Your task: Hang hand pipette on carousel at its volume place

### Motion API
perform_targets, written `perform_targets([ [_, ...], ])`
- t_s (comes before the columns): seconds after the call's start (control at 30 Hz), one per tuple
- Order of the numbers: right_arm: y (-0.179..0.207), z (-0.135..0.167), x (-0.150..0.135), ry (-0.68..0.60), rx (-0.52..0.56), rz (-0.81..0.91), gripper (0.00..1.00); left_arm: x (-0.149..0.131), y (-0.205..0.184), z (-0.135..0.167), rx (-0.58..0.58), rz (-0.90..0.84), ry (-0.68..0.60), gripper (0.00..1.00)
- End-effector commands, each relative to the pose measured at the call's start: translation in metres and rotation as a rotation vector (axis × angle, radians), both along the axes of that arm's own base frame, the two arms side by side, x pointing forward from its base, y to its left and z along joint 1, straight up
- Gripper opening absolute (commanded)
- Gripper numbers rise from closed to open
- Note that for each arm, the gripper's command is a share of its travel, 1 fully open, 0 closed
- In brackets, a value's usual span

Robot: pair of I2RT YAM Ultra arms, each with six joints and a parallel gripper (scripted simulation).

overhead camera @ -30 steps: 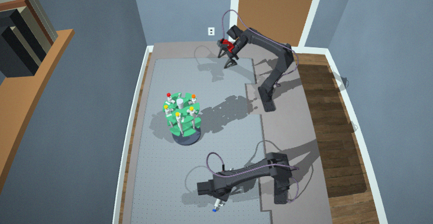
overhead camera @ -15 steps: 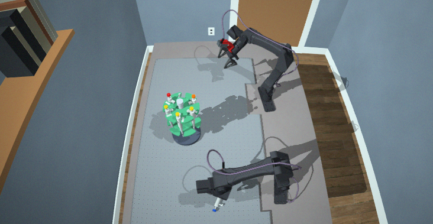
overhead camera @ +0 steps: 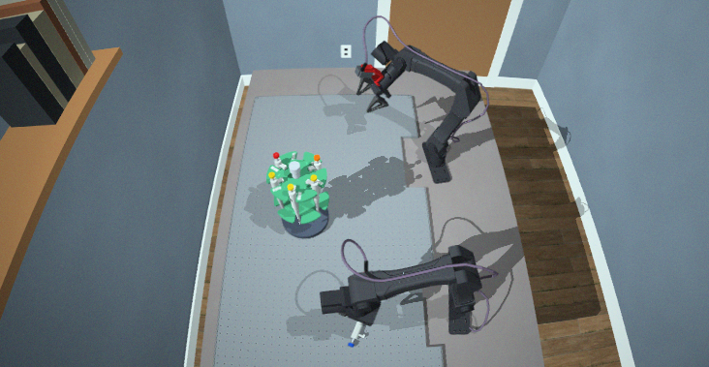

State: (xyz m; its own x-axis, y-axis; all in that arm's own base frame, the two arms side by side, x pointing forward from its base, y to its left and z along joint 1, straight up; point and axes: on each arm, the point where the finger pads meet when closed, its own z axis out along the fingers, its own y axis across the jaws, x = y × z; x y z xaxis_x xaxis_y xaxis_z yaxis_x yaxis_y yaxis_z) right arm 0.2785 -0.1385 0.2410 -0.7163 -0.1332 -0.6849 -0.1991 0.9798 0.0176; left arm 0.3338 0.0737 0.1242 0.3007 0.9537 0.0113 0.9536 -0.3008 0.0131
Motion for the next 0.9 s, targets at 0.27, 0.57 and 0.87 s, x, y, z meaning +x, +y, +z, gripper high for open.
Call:
perform_targets([
  [0.27,-0.004,0.012,0.005,-0.042,-0.018,0.005,1.00,-0.006,-0.001,0.024,-0.005,-0.005,0.005,0.54],
  [0.57,-0.004,0.012,0.005,-0.042,-0.018,0.005,1.00,-0.006,-0.001,0.024,-0.005,-0.005,0.005,0.54],
  [0.87,-0.004,0.012,0.005,-0.042,-0.018,0.005,1.00,-0.006,-0.001,0.024,-0.005,-0.005,0.005,0.54],
])
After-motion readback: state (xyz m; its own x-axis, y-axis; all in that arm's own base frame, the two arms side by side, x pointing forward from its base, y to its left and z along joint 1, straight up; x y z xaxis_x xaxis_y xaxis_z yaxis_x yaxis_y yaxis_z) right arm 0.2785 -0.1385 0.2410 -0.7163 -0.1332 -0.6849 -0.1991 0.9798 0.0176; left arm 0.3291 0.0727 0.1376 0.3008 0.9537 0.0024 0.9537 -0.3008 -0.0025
